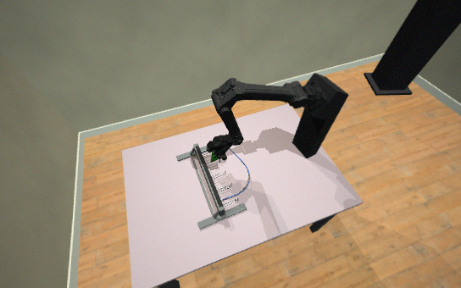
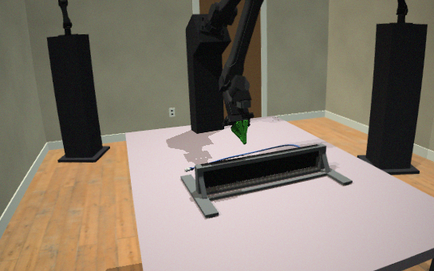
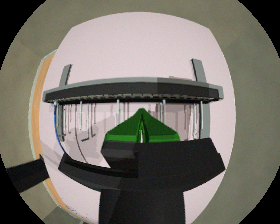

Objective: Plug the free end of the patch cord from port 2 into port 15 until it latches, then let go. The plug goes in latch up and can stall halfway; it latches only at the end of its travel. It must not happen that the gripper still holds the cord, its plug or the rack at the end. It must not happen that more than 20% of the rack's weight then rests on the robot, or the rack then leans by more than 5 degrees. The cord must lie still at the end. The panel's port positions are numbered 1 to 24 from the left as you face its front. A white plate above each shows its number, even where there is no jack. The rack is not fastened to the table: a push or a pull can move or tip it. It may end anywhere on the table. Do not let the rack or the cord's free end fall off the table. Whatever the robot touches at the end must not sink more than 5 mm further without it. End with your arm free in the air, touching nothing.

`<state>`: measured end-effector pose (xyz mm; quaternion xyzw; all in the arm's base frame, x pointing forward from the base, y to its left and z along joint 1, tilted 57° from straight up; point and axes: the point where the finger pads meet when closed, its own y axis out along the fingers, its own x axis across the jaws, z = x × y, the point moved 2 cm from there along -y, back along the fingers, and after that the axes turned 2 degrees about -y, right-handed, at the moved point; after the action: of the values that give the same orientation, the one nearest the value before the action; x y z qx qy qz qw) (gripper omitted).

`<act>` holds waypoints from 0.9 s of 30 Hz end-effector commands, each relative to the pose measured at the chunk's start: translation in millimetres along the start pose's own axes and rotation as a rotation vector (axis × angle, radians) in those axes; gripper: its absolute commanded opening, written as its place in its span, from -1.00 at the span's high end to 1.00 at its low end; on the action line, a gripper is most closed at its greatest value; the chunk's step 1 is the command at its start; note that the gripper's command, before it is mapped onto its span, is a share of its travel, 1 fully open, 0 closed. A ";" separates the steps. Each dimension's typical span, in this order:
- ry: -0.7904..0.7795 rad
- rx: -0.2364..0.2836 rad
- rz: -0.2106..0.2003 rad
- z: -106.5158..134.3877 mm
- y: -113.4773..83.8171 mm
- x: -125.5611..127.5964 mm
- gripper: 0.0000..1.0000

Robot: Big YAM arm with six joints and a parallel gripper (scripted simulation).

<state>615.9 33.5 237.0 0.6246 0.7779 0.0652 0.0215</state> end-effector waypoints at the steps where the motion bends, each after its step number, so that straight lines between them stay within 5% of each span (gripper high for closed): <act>1: -0.009 0.016 -0.008 11.1 -1.1 7.7 1.00; 27: -0.010 0.014 -0.009 8.2 0.8 8.6 1.00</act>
<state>615.0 35.0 235.3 0.6244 0.7782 0.0635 0.0209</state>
